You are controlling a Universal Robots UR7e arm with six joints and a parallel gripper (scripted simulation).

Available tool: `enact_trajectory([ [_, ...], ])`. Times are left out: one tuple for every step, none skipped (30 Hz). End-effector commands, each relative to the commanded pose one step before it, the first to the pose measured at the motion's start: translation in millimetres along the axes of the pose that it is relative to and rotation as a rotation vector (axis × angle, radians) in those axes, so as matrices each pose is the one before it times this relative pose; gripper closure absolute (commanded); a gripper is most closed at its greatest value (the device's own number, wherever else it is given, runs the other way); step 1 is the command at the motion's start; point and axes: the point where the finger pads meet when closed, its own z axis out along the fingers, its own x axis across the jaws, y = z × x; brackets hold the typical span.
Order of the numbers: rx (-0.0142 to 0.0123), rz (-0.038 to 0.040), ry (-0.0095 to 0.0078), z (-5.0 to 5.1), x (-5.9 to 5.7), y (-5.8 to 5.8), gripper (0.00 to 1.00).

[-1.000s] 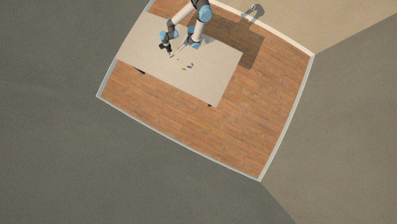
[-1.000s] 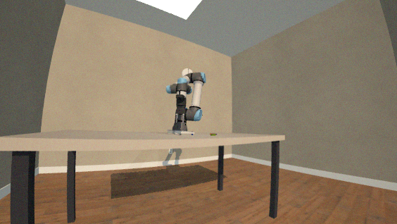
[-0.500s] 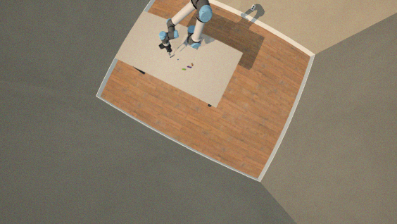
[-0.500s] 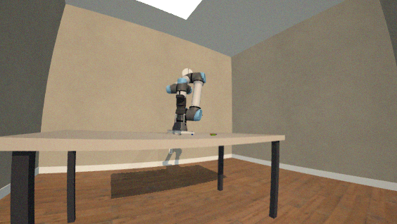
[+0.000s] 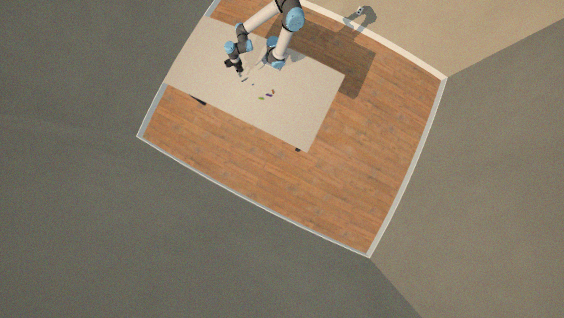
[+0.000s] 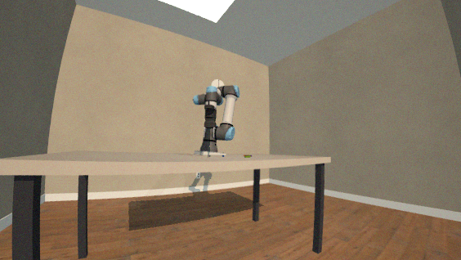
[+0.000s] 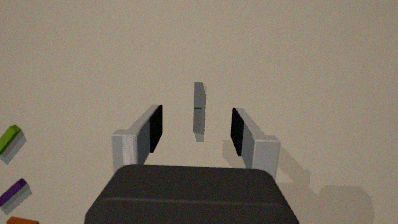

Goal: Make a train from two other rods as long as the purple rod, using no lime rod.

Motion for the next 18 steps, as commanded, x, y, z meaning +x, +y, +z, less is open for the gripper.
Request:
enact_trajectory([
  [0.00014,0.00004,-0.00006,-18.85,-0.01,0.06,0.0],
  [0.0,0.0,0.0,-5.71,0.0,0.0,0.0],
  [0.0,0.0,0.0,-5.57,0.0,0.0,0.0],
  [0.0,0.0,0.0,-5.33,0.0,0.0,0.0],
  [0.0,0.0,0.0,-4.99,0.0,0.0,0.0],
  [0.0,0.0,0.0,-4.52,0.0,0.0,0.0],
  [0.0,0.0,0.0,-3.95,0.0,0.0,0.0],
  [0.0,0.0,0.0,-3.35,0.0,0.0,0.0],
  [0.0,0.0,0.0,-2.73,0.0,0.0,0.0],
  [0.0,0.0,0.0,-2.11,0.0,0.0,0.0],
  [0.0,0.0,0.0,-1.53,0.0,0.0,0.0],
  [0.0,0.0,0.0,-1.0,0.0,0.0,0.0],
  [0.0,0.0,0.0,-0.55,0.0,0.0,0.0],
  [0.0,0.0,0.0,0.0,0.0,0.0,0.0],
  [0.0,0.0,0.0,0.0,0.0,0.0,0.0],
  [0.0,0.0,0.0,-0.22,0.0,0.0,0.0],
  [0.0,0.0,0.0,-0.03,0.0,0.0,0.0],
  [0.0,0.0,0.0,0.0,0.0,0.0,0.0],
])
